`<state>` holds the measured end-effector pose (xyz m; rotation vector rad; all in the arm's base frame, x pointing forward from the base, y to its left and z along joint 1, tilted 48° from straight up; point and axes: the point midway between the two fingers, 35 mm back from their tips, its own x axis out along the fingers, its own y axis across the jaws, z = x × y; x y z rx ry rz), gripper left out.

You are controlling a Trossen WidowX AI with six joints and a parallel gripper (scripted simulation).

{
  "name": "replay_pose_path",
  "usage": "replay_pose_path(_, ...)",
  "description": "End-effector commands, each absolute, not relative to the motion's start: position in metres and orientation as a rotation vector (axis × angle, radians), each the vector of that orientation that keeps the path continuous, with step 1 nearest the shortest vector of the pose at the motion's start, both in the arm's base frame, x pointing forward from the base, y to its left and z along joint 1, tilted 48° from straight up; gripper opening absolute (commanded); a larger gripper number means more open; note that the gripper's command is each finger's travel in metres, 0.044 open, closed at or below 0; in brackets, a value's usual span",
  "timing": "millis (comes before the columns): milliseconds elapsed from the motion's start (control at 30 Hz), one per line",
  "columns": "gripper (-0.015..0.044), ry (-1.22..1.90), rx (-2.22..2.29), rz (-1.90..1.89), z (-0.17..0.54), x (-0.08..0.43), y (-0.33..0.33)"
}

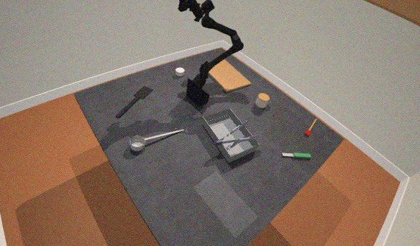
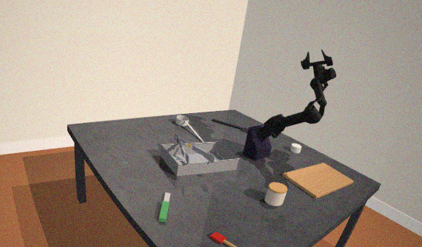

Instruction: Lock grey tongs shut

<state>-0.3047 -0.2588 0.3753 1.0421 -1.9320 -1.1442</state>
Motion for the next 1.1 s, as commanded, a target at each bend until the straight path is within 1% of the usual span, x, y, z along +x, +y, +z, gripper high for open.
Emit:
replay_pose_path(0,0.0426,-1.932,1.042,-1.144,0.375,-0.305,-0.259)
replay_pose_path(33,0.0440,-1.925,1.050,-1.146,0.374,-0.304,-0.261)
replay_pose_path(367,0.0440,-1.696,1.174,-1.252,0.348,-0.272,-0.318)
replay_pose_path(633,0.0440,-1.236,1.288,-1.370,0.308,-0.210,-0.393)
replay_pose_path(767,0.0440,-0.969,1.341,-1.358,0.282,-0.158,-0.429)
replay_pose_path(1033,0.0440,-0.695,1.336,-1.327,0.257,-0.107,-0.456)
replay_pose_path(1067,0.0440,-0.642,1.337,-1.312,0.253,-0.092,-0.461)
